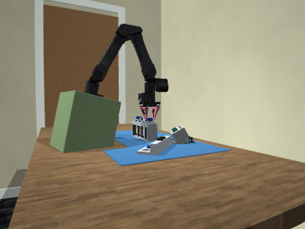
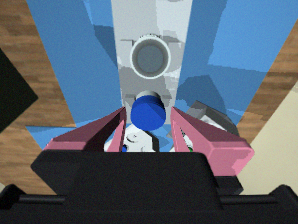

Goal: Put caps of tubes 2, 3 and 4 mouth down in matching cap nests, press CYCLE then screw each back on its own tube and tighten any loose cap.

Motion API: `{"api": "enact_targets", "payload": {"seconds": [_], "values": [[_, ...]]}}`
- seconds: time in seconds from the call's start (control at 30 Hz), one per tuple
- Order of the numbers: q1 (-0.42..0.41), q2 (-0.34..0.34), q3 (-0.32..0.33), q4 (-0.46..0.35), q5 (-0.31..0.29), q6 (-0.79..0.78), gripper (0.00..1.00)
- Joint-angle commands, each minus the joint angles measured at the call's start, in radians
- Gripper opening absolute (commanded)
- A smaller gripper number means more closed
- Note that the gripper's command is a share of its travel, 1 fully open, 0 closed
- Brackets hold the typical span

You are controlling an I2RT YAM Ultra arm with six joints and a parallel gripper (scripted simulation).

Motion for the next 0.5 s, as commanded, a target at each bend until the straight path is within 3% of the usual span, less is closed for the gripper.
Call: {"api": "enact_targets", "payload": {"seconds": [0.0, 0.07, 0.2, 0.23, 0.47], "values": [[0.0, -0.006, 0.003, 0.001, -0.001, 0.082, 0.49], [0.0, -0.006, 0.003, 0.001, -0.001, 0.082, 0.49], [0.0, -0.006, 0.003, 0.001, -0.001, 0.415, 0.49], [0.0, -0.006, 0.003, 0.001, -0.001, 0.415, 0.49], [0.0, -0.006, 0.004, 0.001, -0.001, 0.812, 0.49]]}}
